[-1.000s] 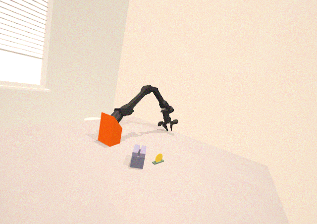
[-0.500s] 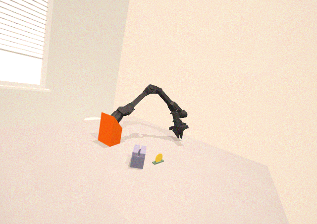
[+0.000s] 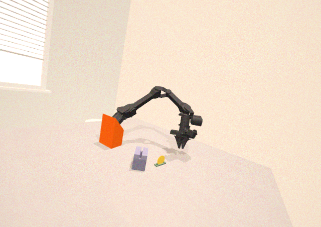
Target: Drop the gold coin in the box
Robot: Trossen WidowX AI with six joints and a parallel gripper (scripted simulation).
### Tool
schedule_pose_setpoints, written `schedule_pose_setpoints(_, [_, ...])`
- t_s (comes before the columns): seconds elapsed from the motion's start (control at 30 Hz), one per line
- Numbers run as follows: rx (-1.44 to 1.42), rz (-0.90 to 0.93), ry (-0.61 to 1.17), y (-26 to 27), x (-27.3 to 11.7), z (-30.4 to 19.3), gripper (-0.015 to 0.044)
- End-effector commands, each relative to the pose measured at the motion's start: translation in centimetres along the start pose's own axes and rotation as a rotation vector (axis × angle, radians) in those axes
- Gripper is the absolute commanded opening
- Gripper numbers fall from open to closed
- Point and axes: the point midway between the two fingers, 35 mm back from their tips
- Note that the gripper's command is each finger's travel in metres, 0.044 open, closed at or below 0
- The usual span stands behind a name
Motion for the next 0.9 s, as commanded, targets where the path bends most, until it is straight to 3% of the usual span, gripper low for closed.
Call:
schedule_pose_setpoints(0.0, [0.493, -0.002, 0.117, -6.9, 0.4, 0.3, 0.0161])
schedule_pose_setpoints(0.3, [1.489, 0.06, 0.326, -18.0, -1.5, -1.4, 0.0161])
schedule_pose_setpoints(0.77, [1.558, 0.068, 0.343, -19.1, -1.6, -1.4, 0.0161])
schedule_pose_setpoints(0.87, [1.558, 0.068, 0.343, -18.4, 0.7, -1.8, 0.0161])
Point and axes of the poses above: the point midway between the two fingers, 35 mm back from their tips, its own x axis out along the fingers, its own y axis across the jaws, z = x × y, and after that the axes turned 13 degrees about -x, right-handed
